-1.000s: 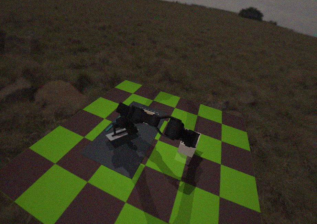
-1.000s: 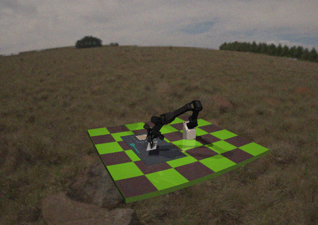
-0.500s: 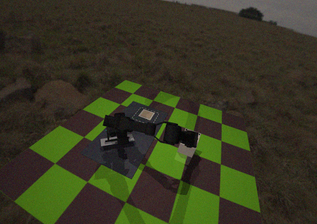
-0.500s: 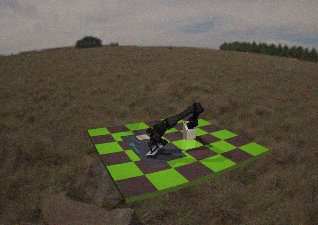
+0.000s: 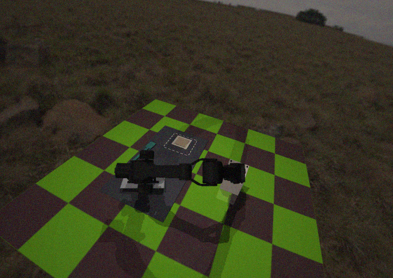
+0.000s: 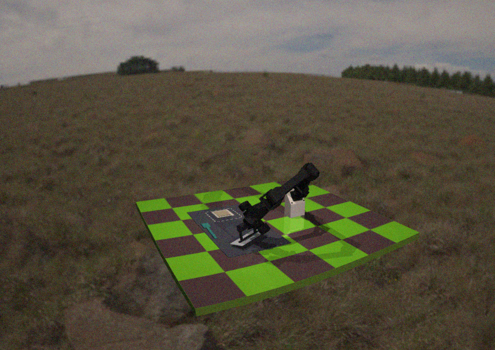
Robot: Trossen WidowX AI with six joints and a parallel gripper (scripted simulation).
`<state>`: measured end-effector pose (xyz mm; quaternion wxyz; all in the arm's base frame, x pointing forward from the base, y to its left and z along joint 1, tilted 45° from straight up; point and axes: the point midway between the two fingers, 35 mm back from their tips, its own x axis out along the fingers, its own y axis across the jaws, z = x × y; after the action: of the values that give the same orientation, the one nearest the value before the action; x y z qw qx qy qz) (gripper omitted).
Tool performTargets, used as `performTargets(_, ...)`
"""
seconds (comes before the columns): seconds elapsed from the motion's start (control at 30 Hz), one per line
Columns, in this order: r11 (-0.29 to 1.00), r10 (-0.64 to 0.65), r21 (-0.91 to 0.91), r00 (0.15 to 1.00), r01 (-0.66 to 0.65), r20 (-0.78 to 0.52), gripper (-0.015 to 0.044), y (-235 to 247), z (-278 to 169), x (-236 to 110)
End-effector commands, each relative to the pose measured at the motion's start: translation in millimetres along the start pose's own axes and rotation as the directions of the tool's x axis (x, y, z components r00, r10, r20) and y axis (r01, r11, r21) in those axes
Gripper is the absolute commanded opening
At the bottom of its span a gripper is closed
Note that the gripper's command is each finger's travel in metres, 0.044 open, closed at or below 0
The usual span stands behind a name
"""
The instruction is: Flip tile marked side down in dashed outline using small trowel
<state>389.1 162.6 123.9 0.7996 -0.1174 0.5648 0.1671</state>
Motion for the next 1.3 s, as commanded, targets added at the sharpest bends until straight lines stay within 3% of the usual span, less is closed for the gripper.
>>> performTargets(0.0, 0.998, -0.048, 0.044, 0.998, 0.049, -0.029, 0.0, 7.4, 0.4, -14.8)
performTargets(0.33, 0.98, -0.15, 0.115, 0.984, 0.161, -0.098, 0.0, 31.6, -6.9, -50.9)
performTargets(1.27, 0.981, -0.145, 0.115, 0.985, 0.156, -0.096, 0.0, 54.3, -4.3, -25.2)
